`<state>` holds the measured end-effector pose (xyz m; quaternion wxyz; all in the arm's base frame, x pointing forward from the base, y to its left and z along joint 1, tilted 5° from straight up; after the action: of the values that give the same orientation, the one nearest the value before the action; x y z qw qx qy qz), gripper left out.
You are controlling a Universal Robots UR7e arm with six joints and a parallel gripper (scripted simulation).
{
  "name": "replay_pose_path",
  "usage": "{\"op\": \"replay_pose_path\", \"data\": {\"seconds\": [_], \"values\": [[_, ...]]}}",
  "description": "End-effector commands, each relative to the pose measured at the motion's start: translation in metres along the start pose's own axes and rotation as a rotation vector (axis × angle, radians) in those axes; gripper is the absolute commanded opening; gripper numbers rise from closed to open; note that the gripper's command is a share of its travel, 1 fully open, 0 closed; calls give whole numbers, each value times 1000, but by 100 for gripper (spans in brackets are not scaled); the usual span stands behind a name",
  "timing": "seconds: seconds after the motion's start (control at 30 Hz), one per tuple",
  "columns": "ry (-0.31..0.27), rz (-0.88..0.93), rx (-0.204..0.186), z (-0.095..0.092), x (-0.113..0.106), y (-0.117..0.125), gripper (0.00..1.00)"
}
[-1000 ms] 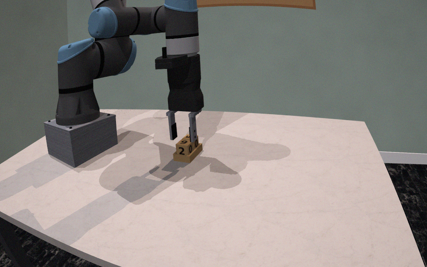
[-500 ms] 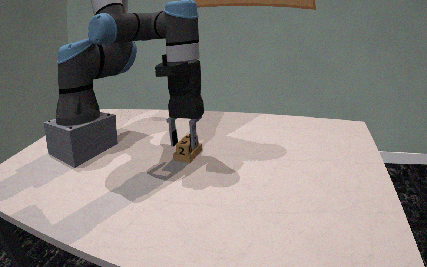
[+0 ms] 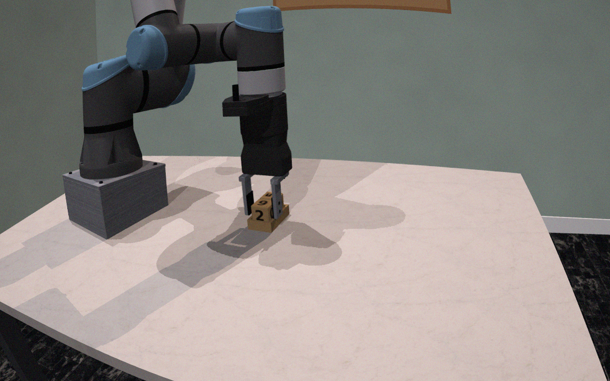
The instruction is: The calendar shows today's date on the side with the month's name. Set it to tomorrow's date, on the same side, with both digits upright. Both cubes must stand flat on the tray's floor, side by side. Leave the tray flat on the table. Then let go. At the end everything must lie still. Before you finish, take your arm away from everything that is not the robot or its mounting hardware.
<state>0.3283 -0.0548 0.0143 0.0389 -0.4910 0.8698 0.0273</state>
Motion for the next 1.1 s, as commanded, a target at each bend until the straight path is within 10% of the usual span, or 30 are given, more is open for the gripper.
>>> {"op": "replay_pose_path", "data": {"seconds": [0.0,0.97,1.0,1.07], "values": [[0,0,2,0,0,0,87],[0,0,2,0,0,0,87],[0,0,2,0,0,0,57],[0,0,2,0,0,0,57]]}}
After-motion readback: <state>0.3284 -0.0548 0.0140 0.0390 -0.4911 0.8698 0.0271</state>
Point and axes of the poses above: the point where the finger pads meet when closed, its own z axis out along the fingers, its own y axis across the jaws, x = y × z, the point moved 6 cm from there along -z, back along the fingers, and after that the axes turned 15 degrees about z, right-handed, at the moved point
